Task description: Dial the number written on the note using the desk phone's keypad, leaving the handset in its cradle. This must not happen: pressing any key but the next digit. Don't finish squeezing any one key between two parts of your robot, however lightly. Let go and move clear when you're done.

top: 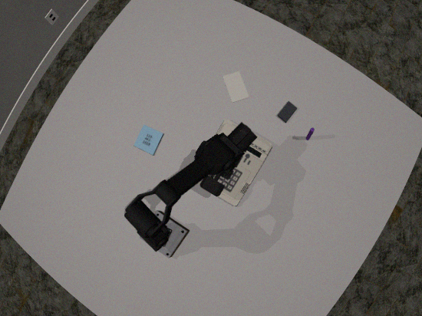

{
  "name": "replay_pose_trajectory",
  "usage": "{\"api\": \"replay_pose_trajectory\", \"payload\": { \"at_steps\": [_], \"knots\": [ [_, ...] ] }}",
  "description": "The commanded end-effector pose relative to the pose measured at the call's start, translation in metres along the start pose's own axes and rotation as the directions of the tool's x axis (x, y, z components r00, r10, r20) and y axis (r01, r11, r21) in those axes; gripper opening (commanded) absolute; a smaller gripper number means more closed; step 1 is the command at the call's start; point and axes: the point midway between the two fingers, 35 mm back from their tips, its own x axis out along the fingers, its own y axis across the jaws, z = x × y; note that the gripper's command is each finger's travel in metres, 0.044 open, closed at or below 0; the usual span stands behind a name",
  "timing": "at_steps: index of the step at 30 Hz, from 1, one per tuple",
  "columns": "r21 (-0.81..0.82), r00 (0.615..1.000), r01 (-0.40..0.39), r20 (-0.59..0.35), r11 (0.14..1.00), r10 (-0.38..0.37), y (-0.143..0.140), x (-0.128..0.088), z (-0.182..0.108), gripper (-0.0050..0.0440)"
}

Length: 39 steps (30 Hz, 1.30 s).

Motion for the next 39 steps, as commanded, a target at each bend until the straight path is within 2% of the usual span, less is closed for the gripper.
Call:
{"api": "replay_pose_trajectory", "payload": {
  "at_steps": [1, 39],
  "knots": [
    [0.005, 1.000, -0.013, 0.008, 1.000, 0.013, 0.0024, 0.0101, 0.0015, -0.0050],
    [0.005, 1.000, -0.013, 0.008, 1.000, 0.013, 0.0025, 0.0150, 0.0015, -0.0050]
  ]
}}
